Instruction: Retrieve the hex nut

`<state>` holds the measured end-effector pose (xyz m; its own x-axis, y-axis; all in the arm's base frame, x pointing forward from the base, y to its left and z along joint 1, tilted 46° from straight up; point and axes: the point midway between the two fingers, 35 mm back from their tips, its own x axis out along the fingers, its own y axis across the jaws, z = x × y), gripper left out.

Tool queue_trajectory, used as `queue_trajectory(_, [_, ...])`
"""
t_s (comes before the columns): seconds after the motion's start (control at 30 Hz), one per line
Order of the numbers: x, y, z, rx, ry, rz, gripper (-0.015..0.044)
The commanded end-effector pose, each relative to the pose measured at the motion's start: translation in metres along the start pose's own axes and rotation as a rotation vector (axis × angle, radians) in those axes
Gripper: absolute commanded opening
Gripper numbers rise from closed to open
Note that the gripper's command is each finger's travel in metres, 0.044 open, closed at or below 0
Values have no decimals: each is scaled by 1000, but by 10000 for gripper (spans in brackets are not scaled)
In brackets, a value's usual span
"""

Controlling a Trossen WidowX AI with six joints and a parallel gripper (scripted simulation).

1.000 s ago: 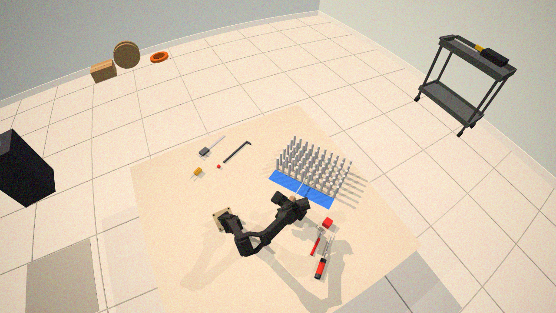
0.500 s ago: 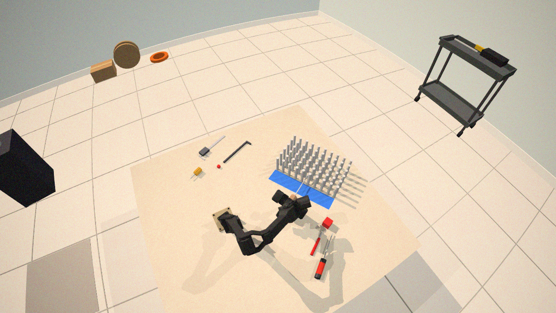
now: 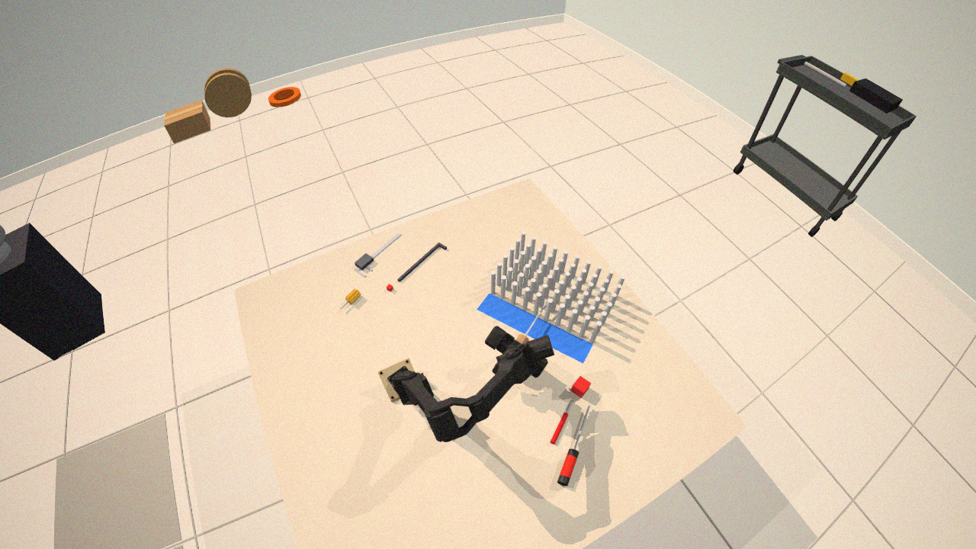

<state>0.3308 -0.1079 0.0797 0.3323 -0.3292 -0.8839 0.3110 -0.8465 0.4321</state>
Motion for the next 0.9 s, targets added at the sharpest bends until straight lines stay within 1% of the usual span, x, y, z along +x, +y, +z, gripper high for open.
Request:
queue_trajectory(0.0, [0, 2, -6, 5, 12, 6, 0])
queue_trajectory(0.87, [9, 2, -21, 4, 13, 8, 0])
